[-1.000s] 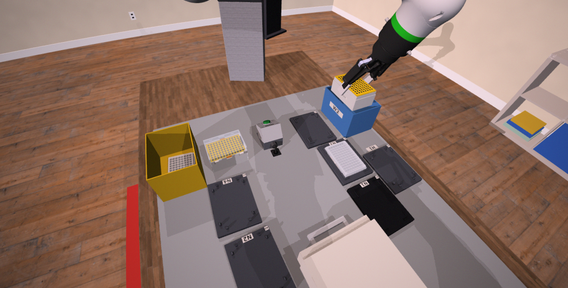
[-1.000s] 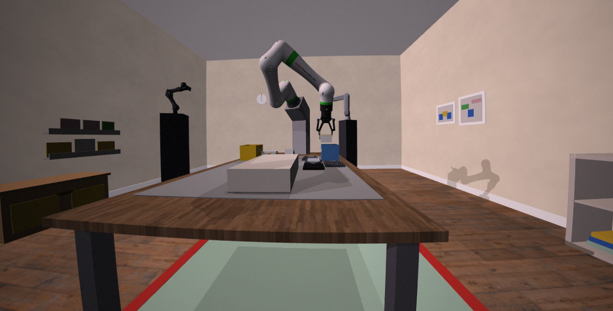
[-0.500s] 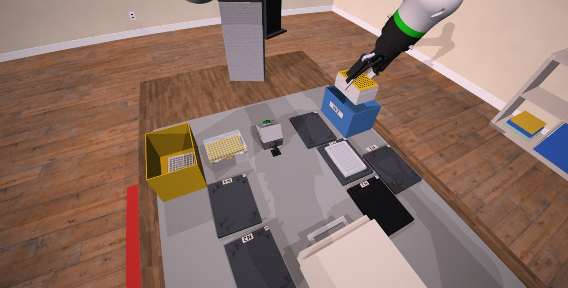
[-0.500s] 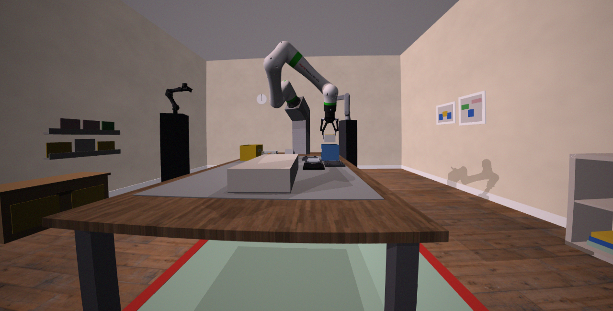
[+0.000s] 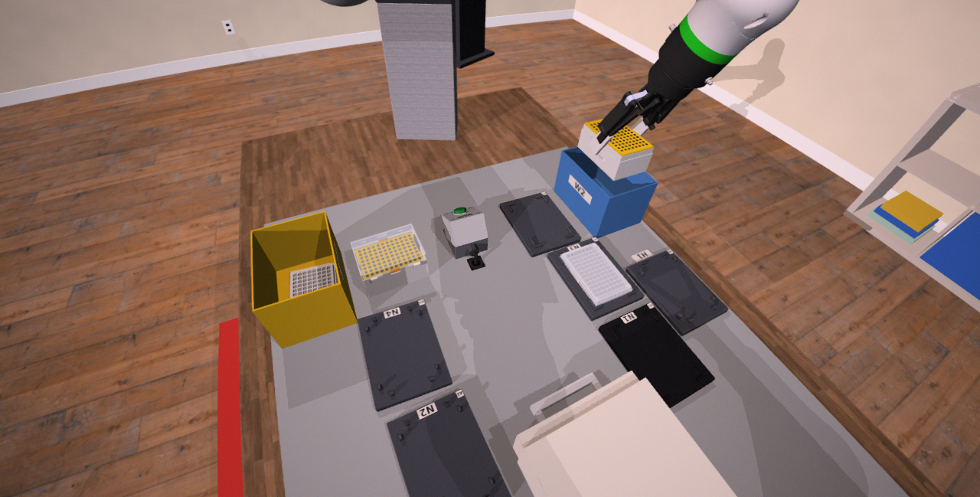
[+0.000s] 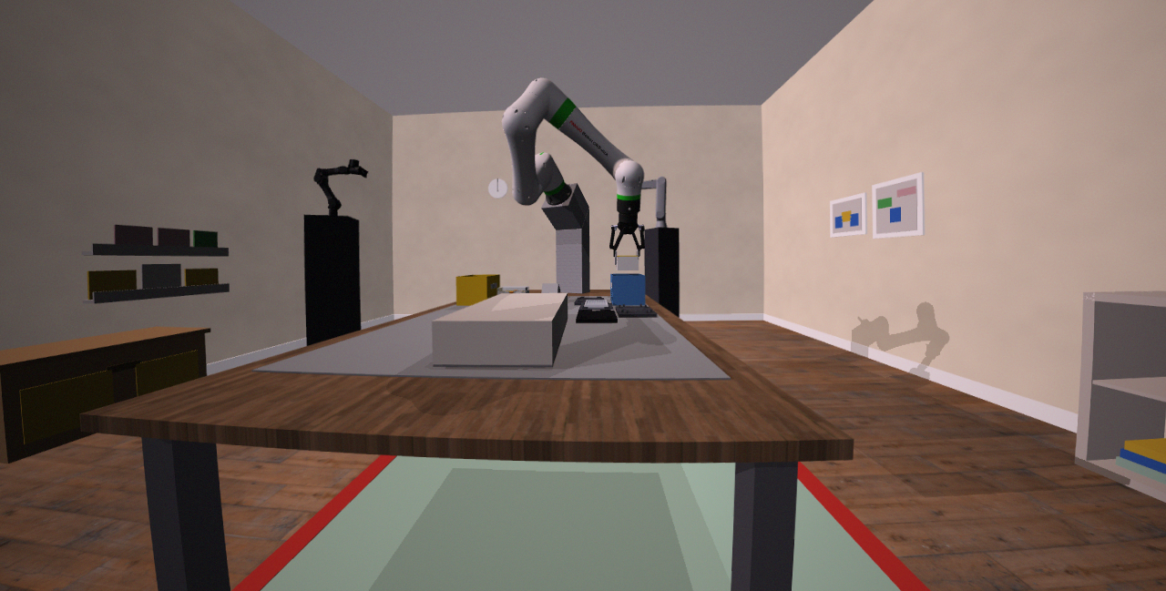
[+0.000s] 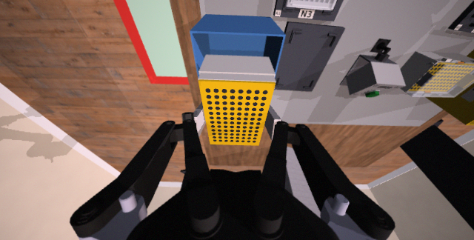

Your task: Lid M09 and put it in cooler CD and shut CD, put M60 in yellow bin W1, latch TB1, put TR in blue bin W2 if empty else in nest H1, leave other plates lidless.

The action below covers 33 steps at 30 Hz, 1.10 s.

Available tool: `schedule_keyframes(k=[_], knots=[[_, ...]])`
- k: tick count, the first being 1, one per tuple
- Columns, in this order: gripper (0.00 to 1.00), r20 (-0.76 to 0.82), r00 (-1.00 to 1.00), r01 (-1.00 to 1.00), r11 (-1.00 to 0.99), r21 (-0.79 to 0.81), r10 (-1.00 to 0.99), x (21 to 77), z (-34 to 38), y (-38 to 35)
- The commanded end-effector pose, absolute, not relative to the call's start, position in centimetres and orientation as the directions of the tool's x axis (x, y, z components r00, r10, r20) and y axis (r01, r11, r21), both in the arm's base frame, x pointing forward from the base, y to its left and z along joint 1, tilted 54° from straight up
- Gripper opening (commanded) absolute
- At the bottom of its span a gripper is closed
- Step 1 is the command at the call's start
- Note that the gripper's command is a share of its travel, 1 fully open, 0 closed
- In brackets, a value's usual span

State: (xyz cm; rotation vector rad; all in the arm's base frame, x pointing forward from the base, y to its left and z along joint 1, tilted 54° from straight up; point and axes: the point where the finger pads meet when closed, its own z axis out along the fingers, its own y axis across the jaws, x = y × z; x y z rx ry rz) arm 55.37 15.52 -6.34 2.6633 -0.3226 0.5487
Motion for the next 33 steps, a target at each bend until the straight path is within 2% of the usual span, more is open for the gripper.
schedule_keyframes(k=[1, 4, 5, 33], knots=[[0.0, 0.42, 0.896, -0.298, -0.893, 0.336, -0.141, 55.37, -6.33, 15.55], [0.0, 0.42, 0.896, -0.298, -0.893, 0.336, -0.141, 55.37, -6.33, 15.55], [0.66, 0.42, 0.896, -0.298, -0.893, 0.336, -0.141, 55.37, -6.33, 15.55], [0.65, 0.431, 0.886, -0.323, -0.895, 0.308, -0.172, 55.02, -6.12, 14.86]])
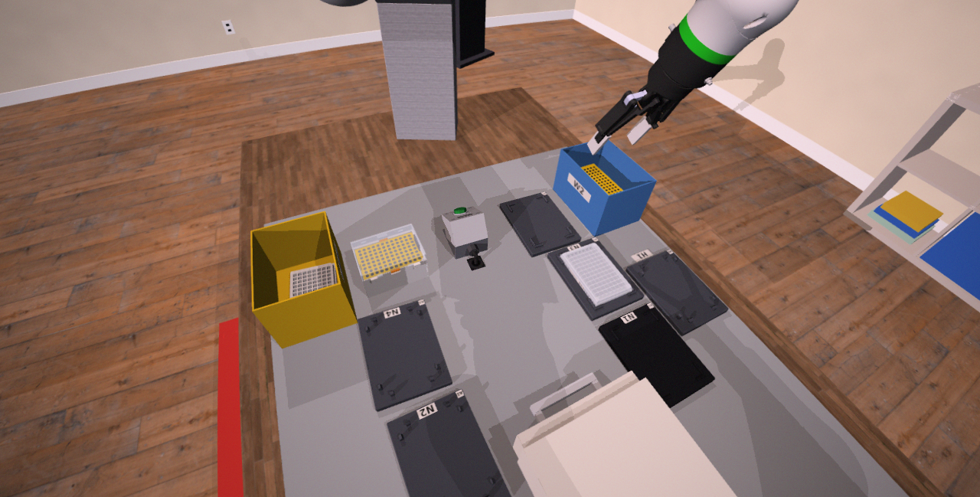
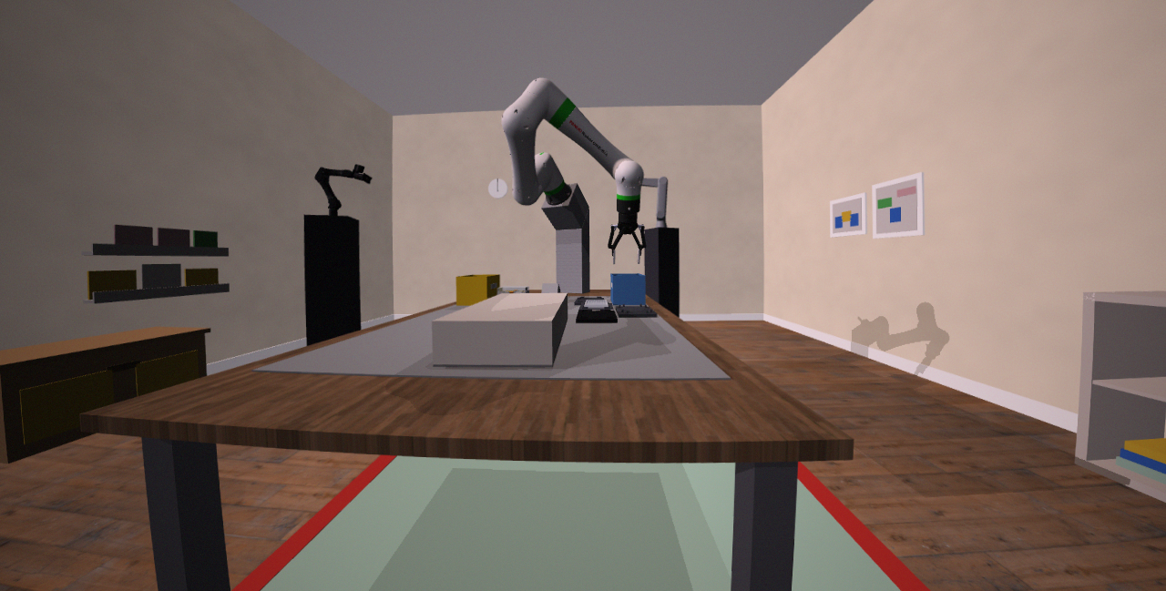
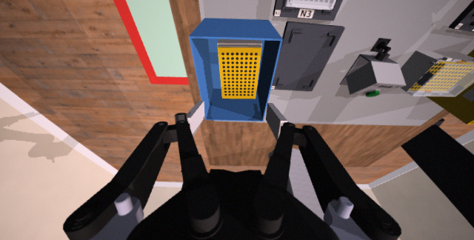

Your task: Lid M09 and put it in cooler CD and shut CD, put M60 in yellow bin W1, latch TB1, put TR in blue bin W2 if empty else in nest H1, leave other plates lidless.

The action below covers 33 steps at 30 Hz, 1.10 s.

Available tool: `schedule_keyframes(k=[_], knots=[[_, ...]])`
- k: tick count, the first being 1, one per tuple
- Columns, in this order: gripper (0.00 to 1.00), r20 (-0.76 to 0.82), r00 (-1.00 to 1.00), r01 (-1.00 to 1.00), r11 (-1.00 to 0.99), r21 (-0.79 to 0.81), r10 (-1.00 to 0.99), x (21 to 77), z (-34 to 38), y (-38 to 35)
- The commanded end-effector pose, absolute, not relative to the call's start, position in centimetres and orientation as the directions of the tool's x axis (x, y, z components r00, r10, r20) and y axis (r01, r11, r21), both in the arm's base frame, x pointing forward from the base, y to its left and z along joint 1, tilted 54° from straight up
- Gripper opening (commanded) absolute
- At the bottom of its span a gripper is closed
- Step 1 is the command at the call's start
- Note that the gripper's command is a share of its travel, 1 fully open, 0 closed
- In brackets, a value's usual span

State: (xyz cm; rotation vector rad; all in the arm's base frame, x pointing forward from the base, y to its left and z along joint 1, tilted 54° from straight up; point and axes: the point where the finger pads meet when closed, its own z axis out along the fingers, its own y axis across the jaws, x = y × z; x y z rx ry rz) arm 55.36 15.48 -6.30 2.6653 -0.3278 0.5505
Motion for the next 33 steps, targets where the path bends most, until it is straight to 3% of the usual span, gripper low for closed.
schedule_keyframes(k=[1, 26, 27, 33], knots=[[0.65, 0.431, 0.886, -0.323, -0.895, 0.308, -0.172, 55.0, -6.1, 14.9], [0.55, 0.431, 0.886, -0.323, -0.895, 0.308, -0.172, 51.2, -3.7, 7.3], [0.0, 0.431, 0.886, -0.323, -0.895, 0.308, -0.172, 51.1, -3.6, 6.9], [0.0, 0.431, 0.886, -0.323, -0.895, 0.308, -0.172, 50.0, -3.0, 4.9]])
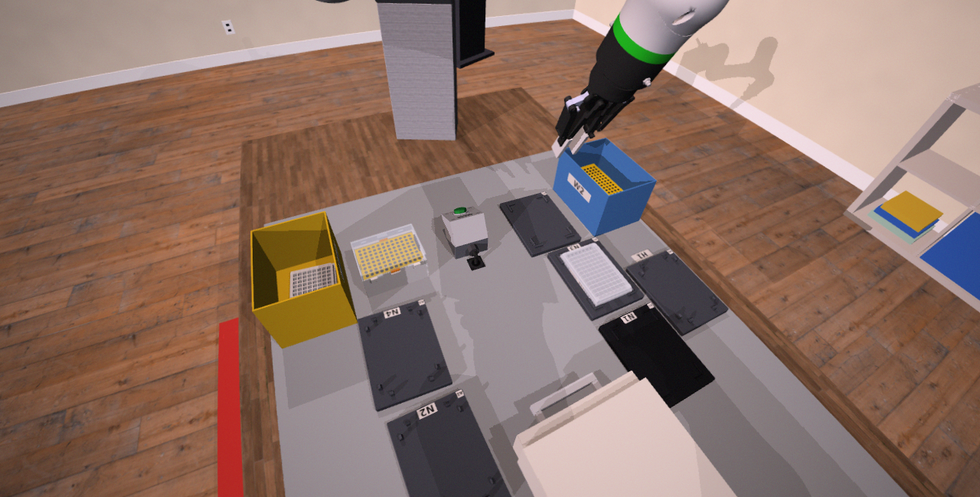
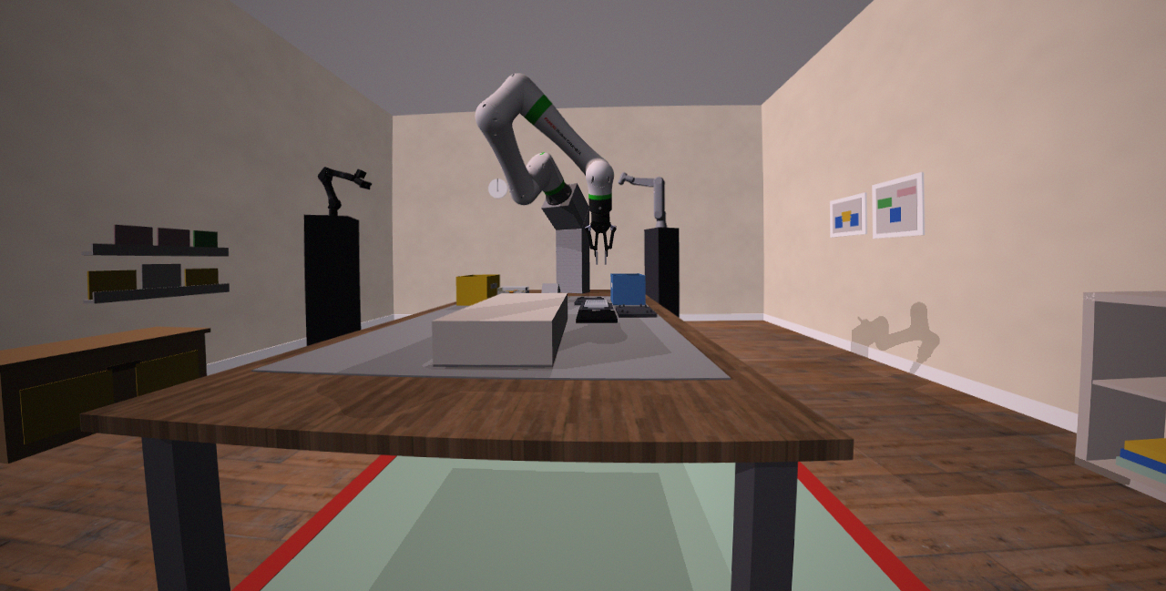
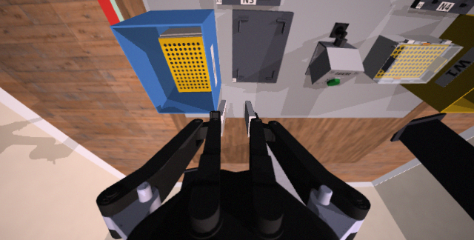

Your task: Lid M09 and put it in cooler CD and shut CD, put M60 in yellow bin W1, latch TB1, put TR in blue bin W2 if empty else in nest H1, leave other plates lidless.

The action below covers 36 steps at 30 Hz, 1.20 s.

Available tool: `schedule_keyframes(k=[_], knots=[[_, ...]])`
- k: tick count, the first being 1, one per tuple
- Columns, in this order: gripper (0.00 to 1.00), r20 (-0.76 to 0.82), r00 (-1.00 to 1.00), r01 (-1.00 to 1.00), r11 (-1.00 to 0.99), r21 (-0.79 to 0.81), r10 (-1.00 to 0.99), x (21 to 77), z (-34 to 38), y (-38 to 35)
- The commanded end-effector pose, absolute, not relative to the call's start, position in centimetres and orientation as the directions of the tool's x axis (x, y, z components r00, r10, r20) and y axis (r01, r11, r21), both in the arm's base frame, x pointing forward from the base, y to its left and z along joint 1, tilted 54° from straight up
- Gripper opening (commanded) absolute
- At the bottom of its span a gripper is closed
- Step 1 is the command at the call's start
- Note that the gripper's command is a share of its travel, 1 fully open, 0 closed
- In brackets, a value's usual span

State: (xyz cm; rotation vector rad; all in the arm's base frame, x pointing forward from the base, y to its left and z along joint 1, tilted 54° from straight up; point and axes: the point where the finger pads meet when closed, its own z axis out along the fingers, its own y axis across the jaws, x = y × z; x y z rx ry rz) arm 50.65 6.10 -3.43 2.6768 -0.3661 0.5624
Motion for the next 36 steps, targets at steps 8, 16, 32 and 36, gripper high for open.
schedule_keyframes(k=[8, 16, 32, 36], knots=[[0.0, 0.431, 0.886, -0.323, -0.895, 0.308, -0.172, 49.0, -2.3, 2.8], [0.0, 0.431, 0.886, -0.323, -0.895, 0.308, -0.172, 47.6, -1.5, 0.1], [0.0, 0.431, 0.886, -0.323, -0.895, 0.308, -0.172, 45.2, 0.0, -4.8], [0.0, 0.431, 0.886, -0.323, -0.895, 0.308, -0.172, 44.7, 0.4, -5.8]])
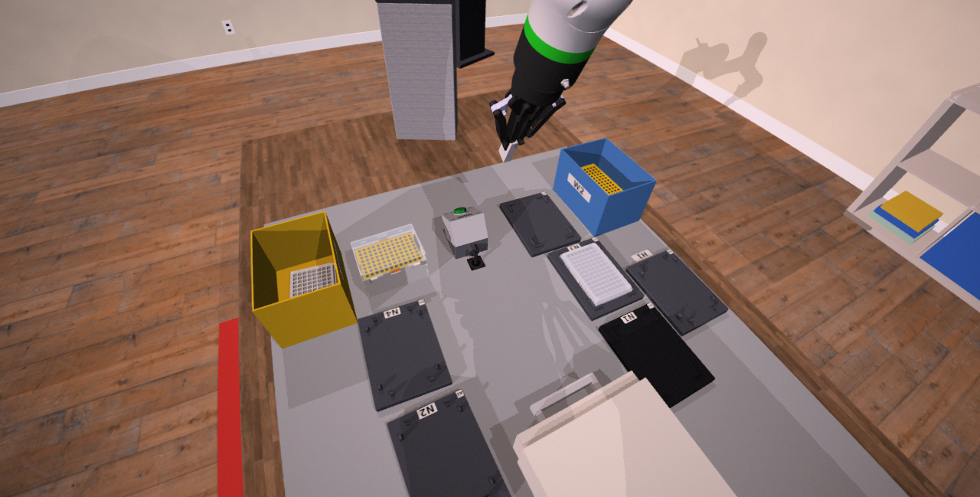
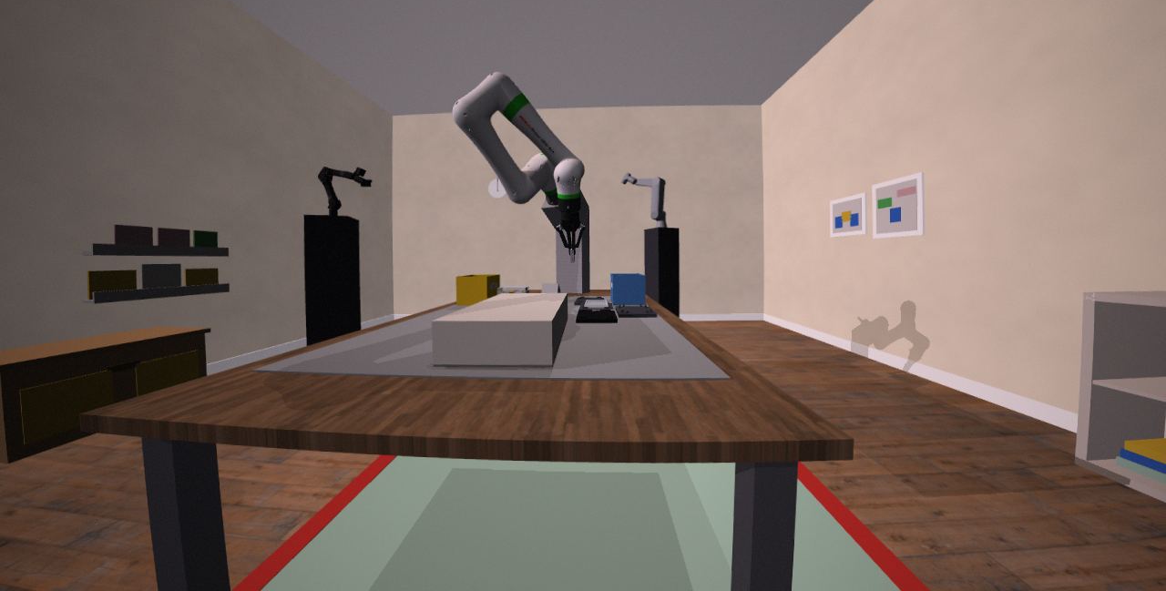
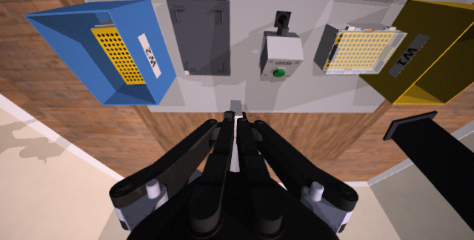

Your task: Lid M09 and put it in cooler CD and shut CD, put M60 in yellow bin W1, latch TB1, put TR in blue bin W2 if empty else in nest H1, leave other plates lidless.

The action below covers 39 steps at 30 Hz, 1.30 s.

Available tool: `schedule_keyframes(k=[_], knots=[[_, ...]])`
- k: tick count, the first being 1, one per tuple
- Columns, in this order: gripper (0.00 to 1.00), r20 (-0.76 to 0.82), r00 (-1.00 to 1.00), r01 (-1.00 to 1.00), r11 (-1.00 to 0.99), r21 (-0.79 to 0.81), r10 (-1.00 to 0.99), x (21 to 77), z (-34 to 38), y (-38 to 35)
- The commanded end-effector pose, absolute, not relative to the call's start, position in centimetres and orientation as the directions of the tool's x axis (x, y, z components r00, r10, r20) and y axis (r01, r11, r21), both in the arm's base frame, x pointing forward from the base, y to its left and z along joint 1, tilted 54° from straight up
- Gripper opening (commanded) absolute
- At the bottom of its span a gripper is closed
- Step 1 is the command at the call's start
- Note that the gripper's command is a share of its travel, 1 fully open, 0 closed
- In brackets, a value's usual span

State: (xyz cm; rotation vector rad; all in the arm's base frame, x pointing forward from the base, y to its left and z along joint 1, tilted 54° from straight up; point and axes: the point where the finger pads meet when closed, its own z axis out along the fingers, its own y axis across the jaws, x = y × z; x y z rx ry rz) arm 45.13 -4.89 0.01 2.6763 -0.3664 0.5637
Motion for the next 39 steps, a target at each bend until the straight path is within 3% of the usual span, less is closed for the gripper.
schedule_keyframes(k=[1, 24, 39], knots=[[0.0, 0.431, 0.886, -0.323, -0.895, 0.308, -0.172, 44.7, 0.4, -5.8], [0.0, 0.431, 0.886, -0.323, -0.895, 0.308, -0.172, 41.0, 2.6, -13.0], [0.0, 0.431, 0.886, -0.323, -0.895, 0.308, -0.172, 41.4, 2.3, -13.3]])
